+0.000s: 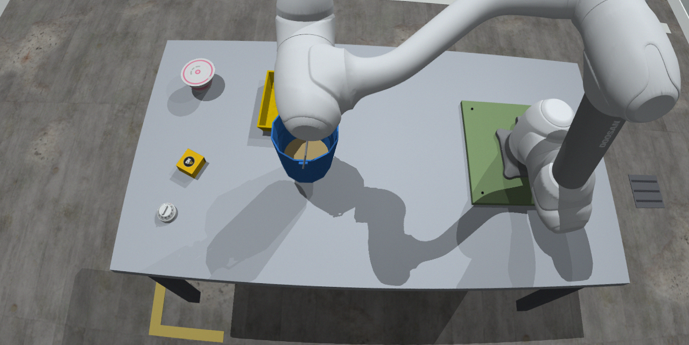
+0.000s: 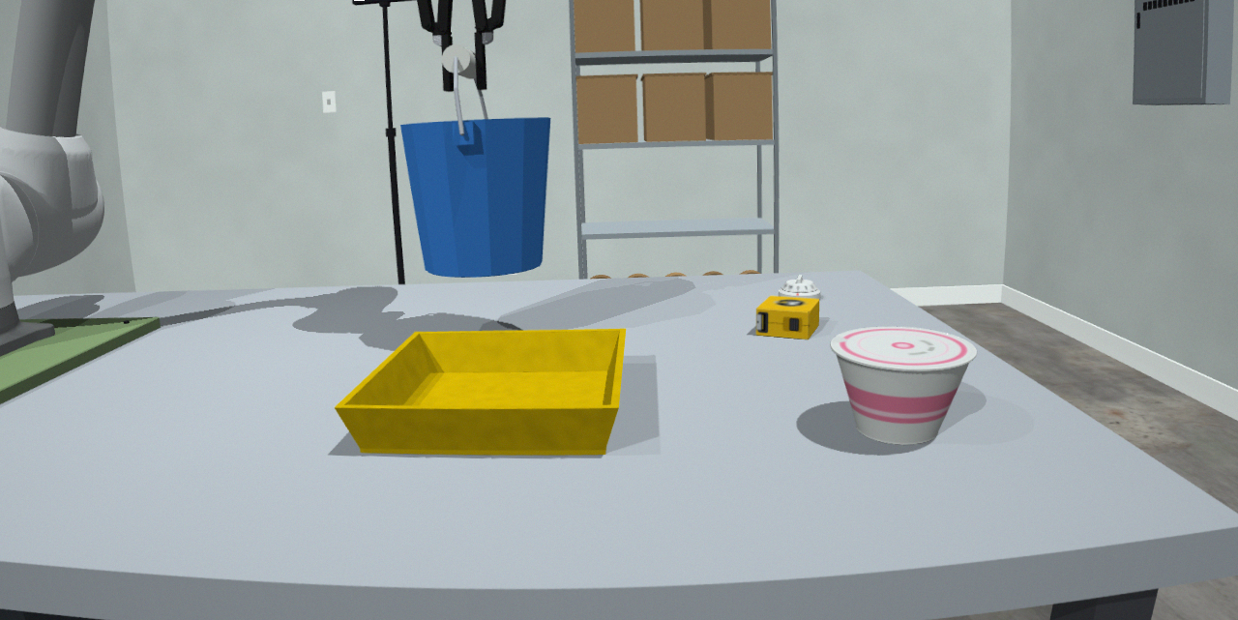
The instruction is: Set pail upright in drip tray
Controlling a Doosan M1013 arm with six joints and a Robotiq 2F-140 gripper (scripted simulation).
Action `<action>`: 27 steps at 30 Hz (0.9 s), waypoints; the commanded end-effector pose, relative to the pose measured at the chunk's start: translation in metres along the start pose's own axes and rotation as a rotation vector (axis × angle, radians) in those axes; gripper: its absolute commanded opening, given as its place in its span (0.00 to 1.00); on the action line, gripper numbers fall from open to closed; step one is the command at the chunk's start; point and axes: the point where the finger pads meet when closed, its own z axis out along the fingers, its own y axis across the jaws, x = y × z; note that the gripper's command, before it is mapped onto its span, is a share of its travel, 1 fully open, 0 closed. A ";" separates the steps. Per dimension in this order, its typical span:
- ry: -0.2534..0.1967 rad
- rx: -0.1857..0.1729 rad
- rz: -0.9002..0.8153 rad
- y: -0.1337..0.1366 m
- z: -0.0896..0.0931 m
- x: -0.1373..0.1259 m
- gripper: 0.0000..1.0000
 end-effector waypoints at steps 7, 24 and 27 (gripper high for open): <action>0.001 -0.002 0.000 0.004 -0.001 -0.017 0.10; 0.001 -0.002 0.000 0.011 -0.001 -0.055 0.10; 0.001 -0.002 0.000 0.012 -0.001 -0.064 0.10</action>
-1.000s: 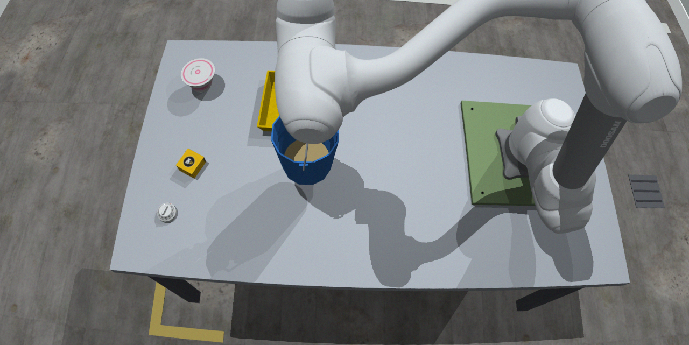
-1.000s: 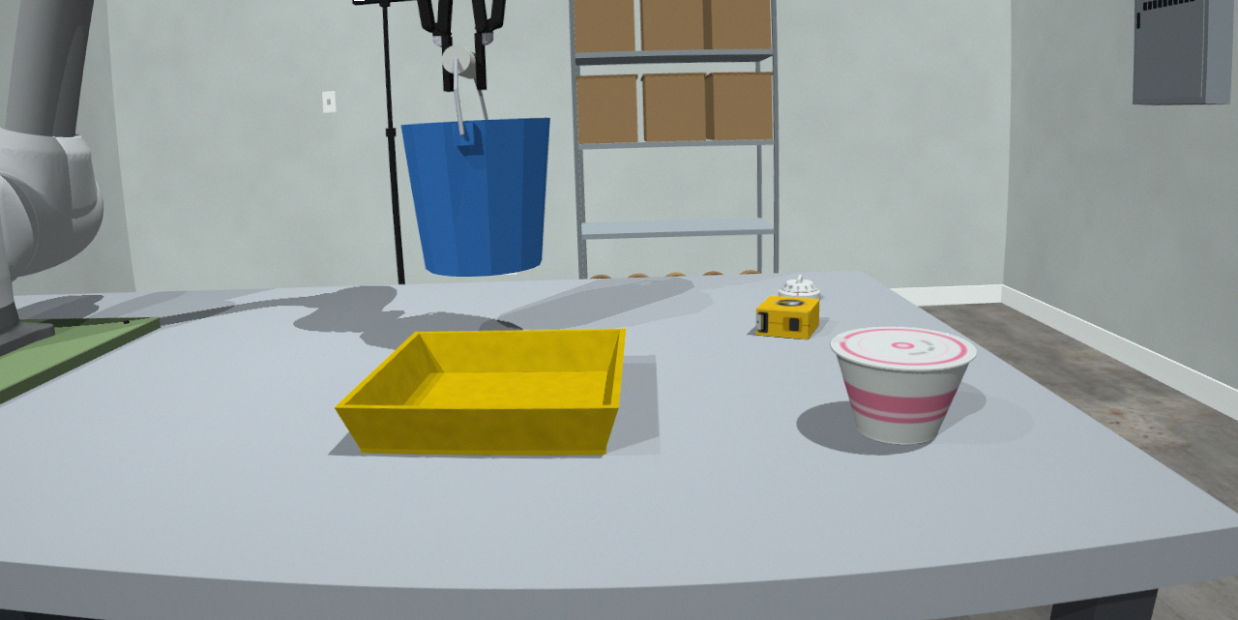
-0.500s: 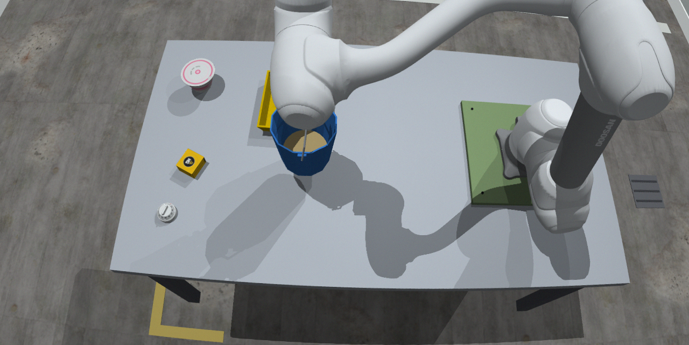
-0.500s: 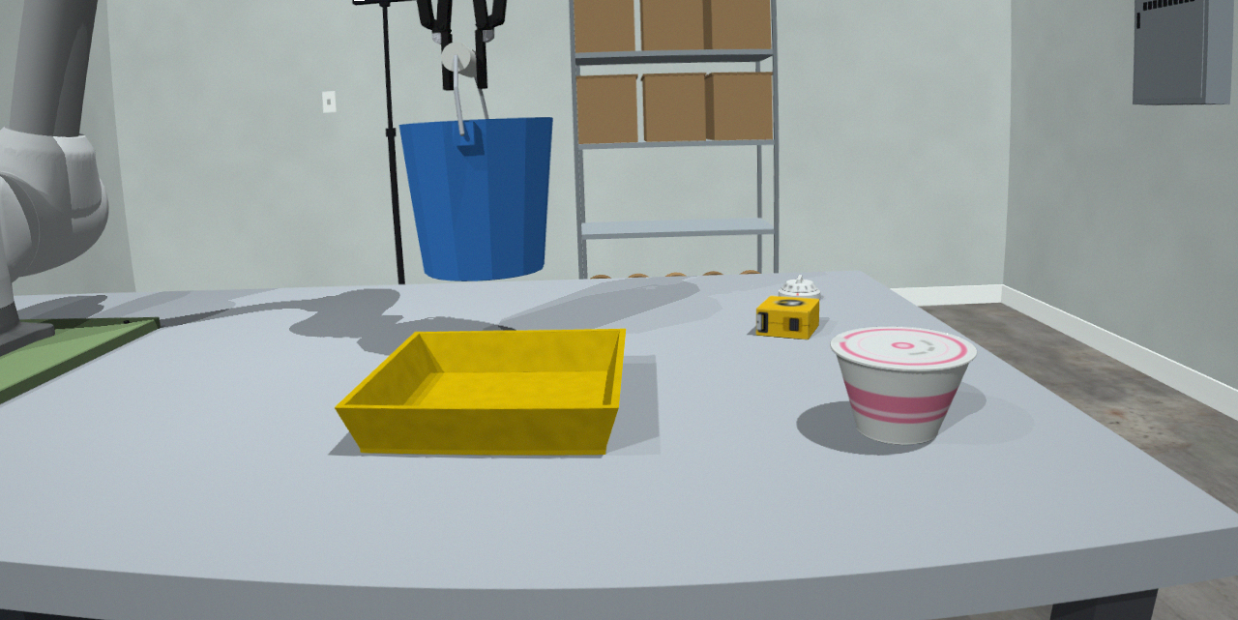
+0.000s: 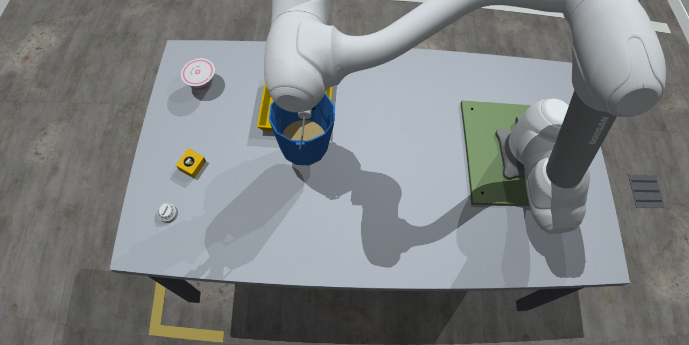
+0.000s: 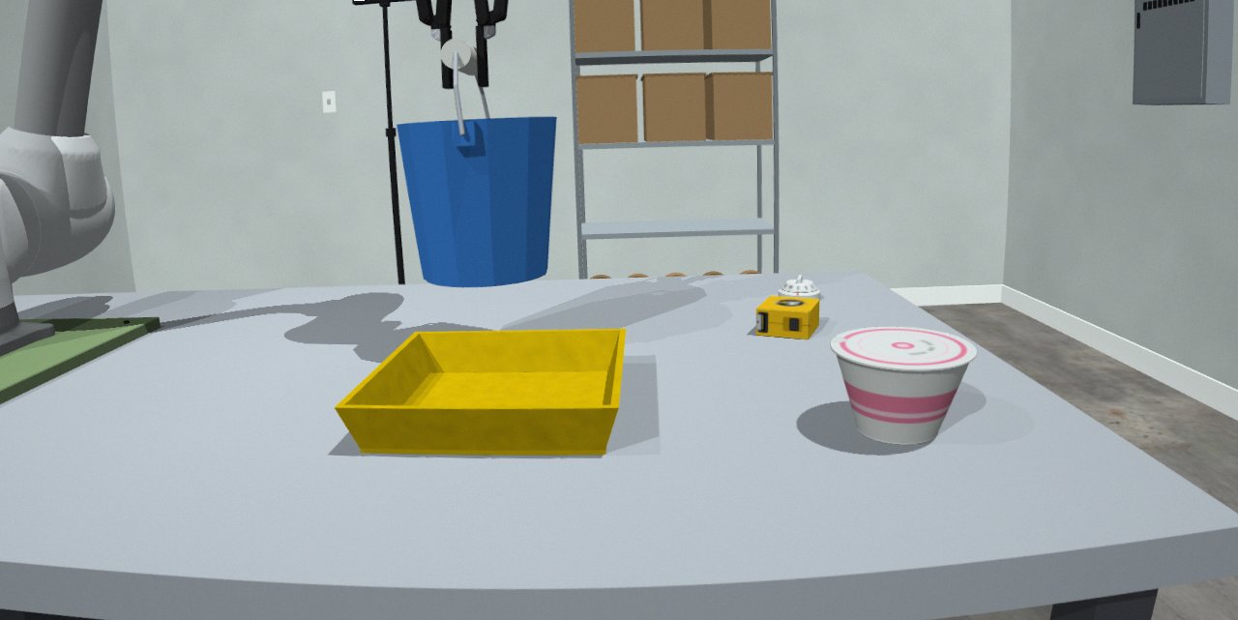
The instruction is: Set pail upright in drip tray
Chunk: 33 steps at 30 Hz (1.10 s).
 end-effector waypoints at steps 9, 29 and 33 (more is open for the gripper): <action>0.001 -0.002 0.000 0.006 -0.001 -0.029 0.10; 0.001 -0.002 0.000 0.016 -0.001 -0.082 0.10; 0.000 -0.002 0.000 0.018 -0.001 -0.093 0.10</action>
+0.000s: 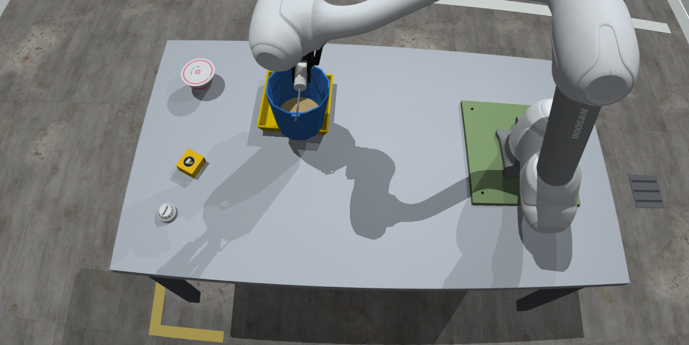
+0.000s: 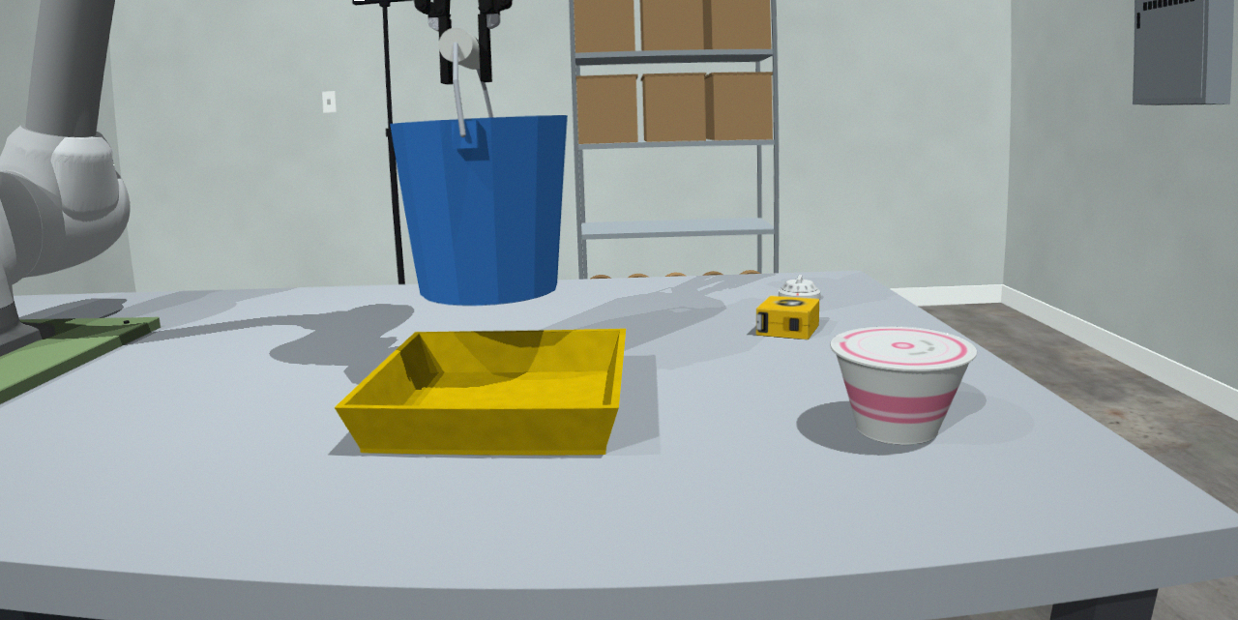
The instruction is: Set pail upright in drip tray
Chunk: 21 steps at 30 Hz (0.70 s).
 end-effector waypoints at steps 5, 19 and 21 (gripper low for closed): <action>0.000 -0.002 0.000 0.005 -0.001 -0.023 0.10; 0.000 -0.002 0.000 0.010 -0.001 -0.053 0.10; 0.000 -0.002 0.000 0.011 -0.001 -0.058 0.10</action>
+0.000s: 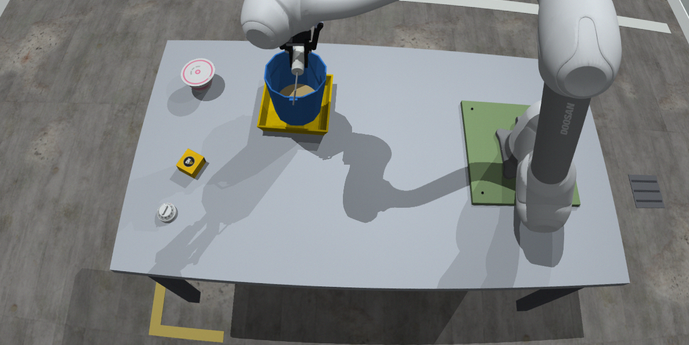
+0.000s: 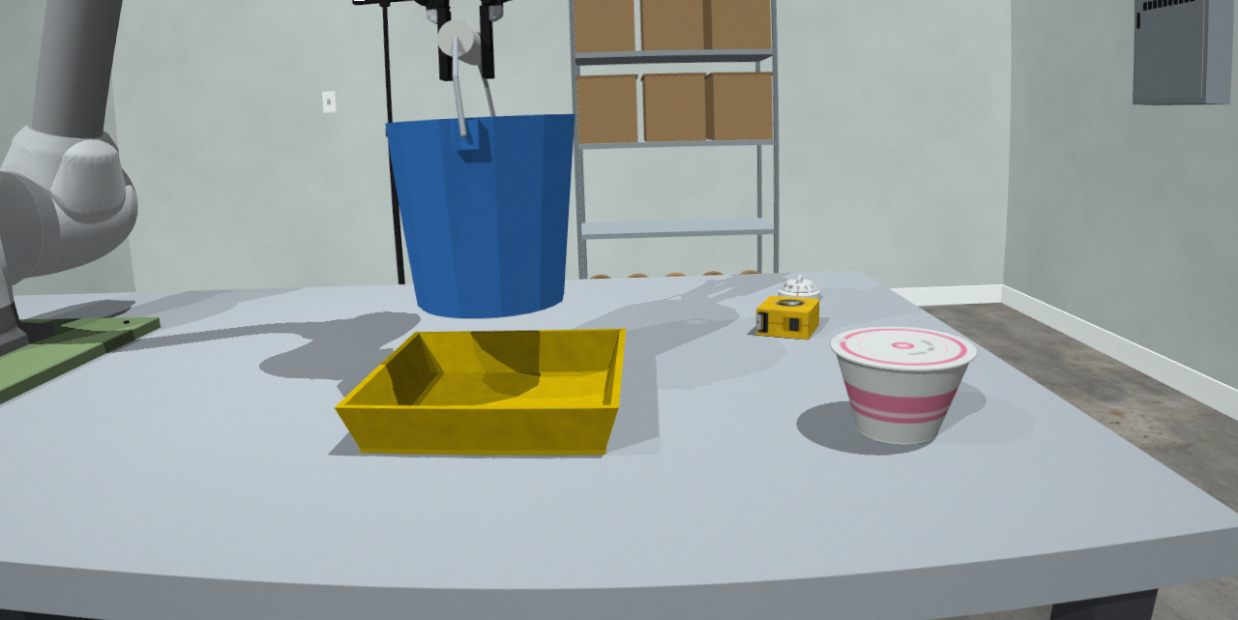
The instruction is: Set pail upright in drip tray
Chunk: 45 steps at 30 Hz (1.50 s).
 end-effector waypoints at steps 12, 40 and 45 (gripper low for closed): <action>0.000 -0.002 0.000 0.005 -0.001 -0.027 0.10; 0.000 -0.002 0.000 0.010 -0.001 -0.053 0.10; 0.000 -0.002 0.000 0.011 -0.001 -0.055 0.10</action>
